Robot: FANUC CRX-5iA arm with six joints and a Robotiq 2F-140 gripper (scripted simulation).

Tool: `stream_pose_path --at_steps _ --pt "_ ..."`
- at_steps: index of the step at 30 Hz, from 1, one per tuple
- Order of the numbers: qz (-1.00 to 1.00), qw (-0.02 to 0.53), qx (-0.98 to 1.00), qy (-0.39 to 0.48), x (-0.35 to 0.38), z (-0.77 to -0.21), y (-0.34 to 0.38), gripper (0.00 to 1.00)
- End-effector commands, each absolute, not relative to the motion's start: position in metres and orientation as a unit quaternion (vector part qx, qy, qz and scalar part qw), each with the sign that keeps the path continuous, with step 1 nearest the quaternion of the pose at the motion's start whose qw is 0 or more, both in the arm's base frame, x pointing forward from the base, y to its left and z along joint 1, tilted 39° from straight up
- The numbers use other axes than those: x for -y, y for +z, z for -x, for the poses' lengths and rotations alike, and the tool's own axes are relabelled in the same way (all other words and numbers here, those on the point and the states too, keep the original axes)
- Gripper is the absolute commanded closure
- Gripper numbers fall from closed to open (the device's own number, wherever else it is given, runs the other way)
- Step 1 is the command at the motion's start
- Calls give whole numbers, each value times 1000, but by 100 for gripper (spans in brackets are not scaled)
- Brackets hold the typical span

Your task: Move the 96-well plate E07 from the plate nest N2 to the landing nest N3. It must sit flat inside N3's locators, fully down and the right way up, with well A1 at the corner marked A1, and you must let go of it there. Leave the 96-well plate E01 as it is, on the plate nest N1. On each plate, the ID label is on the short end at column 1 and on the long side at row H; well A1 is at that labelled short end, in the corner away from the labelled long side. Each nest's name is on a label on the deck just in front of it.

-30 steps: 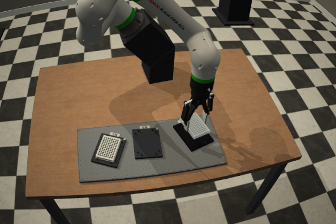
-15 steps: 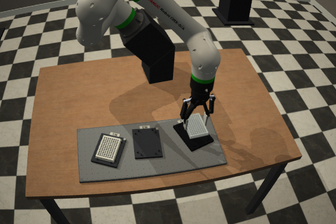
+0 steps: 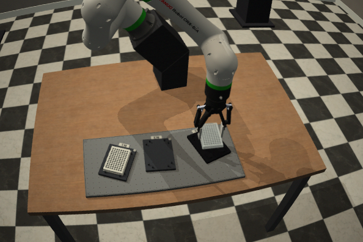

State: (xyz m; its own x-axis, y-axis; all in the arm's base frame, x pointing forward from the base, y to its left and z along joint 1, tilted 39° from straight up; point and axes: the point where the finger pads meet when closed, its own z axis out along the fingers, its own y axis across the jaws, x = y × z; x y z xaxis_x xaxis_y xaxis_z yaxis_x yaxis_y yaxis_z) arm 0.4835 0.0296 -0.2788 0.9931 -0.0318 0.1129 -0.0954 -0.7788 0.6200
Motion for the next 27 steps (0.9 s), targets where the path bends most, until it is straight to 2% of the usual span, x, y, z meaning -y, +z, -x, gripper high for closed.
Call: stream_pose_path --at_steps 1,10,27 --pt "-942 331 34 48 -27 -484 -277 100" --pt "-942 331 34 48 -10 -485 -263 100" --pt "-942 331 34 48 66 -490 -201 100"
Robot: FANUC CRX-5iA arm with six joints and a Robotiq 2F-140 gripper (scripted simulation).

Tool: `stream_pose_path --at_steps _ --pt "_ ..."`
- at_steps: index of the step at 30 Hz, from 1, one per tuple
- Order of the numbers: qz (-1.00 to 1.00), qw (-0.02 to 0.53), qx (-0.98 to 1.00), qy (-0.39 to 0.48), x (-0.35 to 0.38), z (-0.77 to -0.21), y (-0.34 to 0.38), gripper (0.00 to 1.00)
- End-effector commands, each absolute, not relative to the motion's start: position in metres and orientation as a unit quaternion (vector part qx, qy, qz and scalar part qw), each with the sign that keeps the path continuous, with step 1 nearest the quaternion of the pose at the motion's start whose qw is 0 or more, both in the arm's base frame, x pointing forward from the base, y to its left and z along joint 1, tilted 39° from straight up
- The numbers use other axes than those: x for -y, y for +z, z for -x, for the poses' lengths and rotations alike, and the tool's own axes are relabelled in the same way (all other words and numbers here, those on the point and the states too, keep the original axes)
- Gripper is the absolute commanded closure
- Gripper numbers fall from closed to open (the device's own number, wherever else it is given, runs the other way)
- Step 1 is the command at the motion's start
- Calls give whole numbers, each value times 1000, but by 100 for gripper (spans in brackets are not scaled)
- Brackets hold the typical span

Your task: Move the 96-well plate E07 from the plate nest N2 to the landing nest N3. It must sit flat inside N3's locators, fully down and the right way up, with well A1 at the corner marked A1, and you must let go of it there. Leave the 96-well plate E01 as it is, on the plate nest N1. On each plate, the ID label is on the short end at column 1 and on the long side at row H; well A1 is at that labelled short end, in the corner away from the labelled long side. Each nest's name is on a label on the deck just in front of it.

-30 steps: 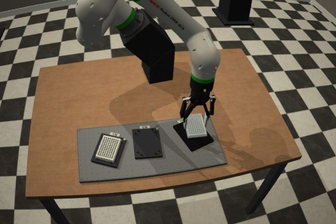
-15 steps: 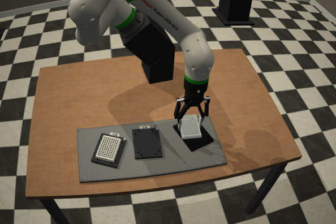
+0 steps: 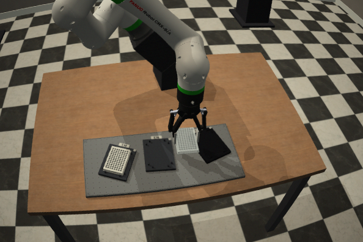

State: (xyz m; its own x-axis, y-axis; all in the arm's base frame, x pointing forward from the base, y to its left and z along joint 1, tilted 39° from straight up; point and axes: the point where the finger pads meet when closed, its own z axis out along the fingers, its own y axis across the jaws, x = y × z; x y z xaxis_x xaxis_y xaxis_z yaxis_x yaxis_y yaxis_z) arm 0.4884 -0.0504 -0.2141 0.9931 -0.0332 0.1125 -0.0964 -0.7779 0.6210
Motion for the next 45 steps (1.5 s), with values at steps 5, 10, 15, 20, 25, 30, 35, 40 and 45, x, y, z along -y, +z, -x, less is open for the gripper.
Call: stream_pose_path --at_steps 5,10,15,20,25,30,35,40,45 --pt "-942 331 34 48 93 -492 -179 100" --pt "-942 331 34 48 111 -493 -164 100" --pt "-942 331 34 48 125 -494 -153 100" --pt "-942 331 34 48 134 -494 -145 100" --pt "-942 331 34 48 137 -495 -143 100" --pt "-942 331 34 48 137 -495 -143 100" --pt "-942 331 34 48 137 -495 -143 100" --pt "-942 331 34 48 137 -495 -143 100" --pt "-942 331 34 48 137 -495 -143 100"
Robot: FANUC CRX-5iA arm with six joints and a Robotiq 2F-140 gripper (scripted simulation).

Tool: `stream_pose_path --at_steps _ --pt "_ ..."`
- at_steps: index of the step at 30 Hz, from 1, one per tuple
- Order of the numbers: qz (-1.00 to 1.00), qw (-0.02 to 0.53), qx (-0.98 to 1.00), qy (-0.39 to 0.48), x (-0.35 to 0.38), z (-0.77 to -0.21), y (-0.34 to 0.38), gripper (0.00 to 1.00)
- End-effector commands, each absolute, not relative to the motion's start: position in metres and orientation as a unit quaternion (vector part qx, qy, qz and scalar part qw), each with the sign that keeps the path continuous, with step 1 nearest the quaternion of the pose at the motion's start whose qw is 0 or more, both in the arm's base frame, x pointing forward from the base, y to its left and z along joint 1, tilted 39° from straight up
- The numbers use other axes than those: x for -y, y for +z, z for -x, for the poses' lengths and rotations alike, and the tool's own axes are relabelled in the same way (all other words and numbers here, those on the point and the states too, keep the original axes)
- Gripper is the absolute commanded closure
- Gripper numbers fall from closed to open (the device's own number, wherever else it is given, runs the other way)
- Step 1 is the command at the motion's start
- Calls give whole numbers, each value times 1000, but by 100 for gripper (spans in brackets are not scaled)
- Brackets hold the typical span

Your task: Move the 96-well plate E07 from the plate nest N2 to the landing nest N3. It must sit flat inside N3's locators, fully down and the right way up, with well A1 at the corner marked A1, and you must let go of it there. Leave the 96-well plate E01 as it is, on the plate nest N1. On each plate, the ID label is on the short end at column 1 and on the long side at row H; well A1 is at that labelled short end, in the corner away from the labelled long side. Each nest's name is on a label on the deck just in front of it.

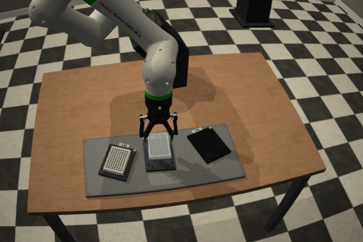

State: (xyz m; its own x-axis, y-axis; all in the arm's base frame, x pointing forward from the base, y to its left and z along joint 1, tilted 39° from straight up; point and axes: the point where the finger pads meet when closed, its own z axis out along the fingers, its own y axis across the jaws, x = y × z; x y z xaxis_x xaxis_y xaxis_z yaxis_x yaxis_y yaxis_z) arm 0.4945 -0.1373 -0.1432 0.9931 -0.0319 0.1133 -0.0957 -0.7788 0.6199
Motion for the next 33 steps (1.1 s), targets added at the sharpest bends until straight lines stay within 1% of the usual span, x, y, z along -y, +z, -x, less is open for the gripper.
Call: stream_pose_path --at_steps 1,33 --pt "-942 331 34 48 137 -495 -143 100" --pt "-942 331 34 48 145 -495 -153 100"
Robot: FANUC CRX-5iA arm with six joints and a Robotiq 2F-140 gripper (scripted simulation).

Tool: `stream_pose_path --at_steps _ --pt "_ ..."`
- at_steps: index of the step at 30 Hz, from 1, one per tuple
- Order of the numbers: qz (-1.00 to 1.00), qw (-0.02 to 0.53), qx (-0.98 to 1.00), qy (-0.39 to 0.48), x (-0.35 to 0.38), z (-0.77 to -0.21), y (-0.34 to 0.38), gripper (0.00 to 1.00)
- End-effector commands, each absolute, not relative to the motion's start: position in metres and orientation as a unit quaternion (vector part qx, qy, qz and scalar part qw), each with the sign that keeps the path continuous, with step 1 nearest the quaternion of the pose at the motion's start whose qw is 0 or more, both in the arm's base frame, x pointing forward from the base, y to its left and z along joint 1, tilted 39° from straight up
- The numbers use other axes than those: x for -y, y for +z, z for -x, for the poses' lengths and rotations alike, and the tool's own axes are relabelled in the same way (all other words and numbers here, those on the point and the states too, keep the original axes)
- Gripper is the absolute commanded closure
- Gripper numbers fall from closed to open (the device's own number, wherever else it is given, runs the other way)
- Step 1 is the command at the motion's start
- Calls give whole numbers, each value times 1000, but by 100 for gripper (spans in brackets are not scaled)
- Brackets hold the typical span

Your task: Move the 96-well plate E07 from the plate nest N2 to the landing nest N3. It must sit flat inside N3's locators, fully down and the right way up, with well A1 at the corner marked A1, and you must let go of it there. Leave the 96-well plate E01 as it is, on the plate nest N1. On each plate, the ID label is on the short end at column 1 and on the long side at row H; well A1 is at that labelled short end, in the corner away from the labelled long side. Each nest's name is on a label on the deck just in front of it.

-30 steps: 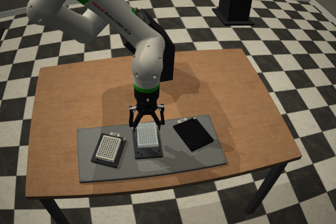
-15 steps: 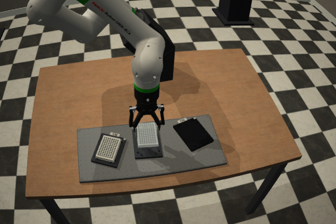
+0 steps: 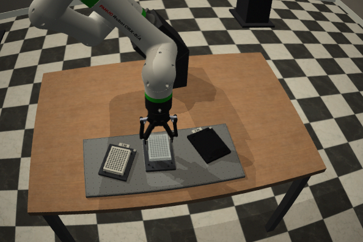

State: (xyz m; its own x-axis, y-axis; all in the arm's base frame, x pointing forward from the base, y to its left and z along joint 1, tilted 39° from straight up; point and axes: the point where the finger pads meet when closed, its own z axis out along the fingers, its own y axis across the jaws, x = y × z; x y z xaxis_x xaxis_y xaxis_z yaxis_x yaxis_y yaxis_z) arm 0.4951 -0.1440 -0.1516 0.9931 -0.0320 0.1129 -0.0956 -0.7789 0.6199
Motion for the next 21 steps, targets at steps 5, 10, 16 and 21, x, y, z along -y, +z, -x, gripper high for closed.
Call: stream_pose_path --at_steps 5,10,16,21 --pt "-942 331 34 48 150 -496 -159 100" --pt "-942 331 34 48 154 -496 -164 100" --pt "-942 331 34 48 155 -497 -166 100" --pt "-942 331 34 48 155 -497 -166 100"
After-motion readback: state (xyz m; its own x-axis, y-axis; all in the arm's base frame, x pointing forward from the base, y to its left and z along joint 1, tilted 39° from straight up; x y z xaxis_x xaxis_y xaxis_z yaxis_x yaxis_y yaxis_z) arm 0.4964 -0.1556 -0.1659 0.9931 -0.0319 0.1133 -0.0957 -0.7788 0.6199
